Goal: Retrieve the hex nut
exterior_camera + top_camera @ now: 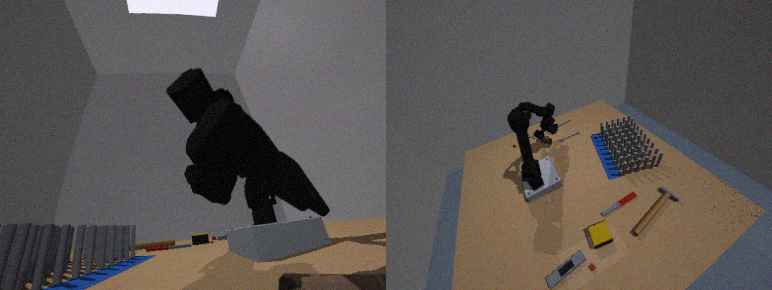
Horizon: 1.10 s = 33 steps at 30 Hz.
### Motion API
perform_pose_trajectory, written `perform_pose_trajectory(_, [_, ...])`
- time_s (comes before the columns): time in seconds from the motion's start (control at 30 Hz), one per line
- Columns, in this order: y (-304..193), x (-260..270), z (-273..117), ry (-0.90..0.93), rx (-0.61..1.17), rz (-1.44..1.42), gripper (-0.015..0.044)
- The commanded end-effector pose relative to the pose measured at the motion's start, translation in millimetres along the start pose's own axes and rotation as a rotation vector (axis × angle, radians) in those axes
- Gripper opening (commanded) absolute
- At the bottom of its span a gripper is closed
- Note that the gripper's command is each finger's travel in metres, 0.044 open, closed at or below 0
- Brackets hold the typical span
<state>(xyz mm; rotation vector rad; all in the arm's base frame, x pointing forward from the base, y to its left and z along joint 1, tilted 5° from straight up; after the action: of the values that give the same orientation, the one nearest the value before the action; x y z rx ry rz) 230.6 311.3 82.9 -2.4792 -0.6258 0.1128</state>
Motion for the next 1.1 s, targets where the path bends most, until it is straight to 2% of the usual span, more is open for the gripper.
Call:
perform_pose_trajectory(0.0, [3.0,1.8,5.6,0.008,0.008,-0.006,0.0440])
perform_pose_trajectory(0.3, [4.6,-0.1,4.2,0.010,0.004,-0.005,0.0440])
perform_pose_trajectory(0.5, [4.6,-0.1,4.2,0.010,0.004,-0.005,0.0282])
perform_pose_trajectory(1.07, [7.2,-0.2,8.4,0.010,0.005,-0.006,0.0280])
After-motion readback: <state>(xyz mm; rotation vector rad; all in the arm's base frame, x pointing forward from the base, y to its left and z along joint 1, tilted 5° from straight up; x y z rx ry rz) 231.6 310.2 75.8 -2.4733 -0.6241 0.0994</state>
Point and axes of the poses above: the point midway between the two fingers, 35 mm back from their tips, its own z axis out along the fingers, its own x axis across the jaws, y = z × x, the point moved 5 cm from there along -z, back along the fingers, and after that the axes turned 3 degrees about z, right-handed, at the moved point
